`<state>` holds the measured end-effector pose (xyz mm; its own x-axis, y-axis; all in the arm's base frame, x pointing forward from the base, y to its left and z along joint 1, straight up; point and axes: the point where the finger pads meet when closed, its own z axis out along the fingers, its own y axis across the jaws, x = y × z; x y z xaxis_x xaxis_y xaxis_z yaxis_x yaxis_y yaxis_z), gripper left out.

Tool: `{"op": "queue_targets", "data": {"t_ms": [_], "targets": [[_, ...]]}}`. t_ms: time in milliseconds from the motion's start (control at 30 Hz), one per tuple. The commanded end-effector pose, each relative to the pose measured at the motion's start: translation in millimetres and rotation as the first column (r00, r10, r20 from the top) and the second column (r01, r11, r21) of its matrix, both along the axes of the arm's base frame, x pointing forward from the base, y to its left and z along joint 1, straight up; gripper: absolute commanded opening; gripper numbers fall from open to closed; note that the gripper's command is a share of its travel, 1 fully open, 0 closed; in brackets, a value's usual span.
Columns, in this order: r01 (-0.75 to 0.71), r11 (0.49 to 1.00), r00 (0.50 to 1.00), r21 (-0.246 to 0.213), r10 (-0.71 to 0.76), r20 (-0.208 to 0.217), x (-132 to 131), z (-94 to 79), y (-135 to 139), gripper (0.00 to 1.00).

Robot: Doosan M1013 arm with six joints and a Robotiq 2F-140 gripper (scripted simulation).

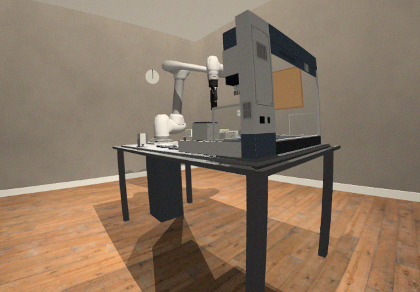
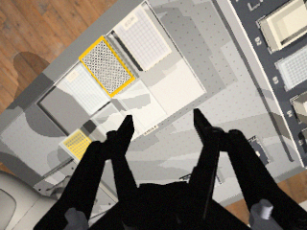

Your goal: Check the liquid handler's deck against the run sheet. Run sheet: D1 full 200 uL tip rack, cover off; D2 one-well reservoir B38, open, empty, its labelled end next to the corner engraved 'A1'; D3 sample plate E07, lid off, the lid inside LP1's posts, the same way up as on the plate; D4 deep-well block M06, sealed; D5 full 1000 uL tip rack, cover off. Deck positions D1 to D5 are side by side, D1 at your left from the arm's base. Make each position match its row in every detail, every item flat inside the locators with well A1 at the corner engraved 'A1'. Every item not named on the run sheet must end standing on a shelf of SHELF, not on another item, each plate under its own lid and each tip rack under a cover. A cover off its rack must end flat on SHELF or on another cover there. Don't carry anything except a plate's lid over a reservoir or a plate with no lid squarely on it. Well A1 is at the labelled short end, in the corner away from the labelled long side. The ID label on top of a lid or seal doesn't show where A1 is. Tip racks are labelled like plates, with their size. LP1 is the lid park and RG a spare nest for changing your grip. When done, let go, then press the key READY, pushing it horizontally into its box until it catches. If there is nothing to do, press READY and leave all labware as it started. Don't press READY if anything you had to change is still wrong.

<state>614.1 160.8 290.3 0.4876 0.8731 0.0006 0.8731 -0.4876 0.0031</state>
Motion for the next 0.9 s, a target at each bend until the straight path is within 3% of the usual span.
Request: {"op": "queue_targets", "data": {"t_ms": [0,400,867], "targets": [[0.037,0.999,0.999,0.0,-0.037,0.001,0.2,0.8,0.2,0.66],[0.254,0.967,0.967,0.001,-0.254,0.001,0.2,0.8,0.2,0.66],[0.477,0.879,0.879,0.002,-0.477,0.001,60.2,2.1,-0.5,0.66]]}}
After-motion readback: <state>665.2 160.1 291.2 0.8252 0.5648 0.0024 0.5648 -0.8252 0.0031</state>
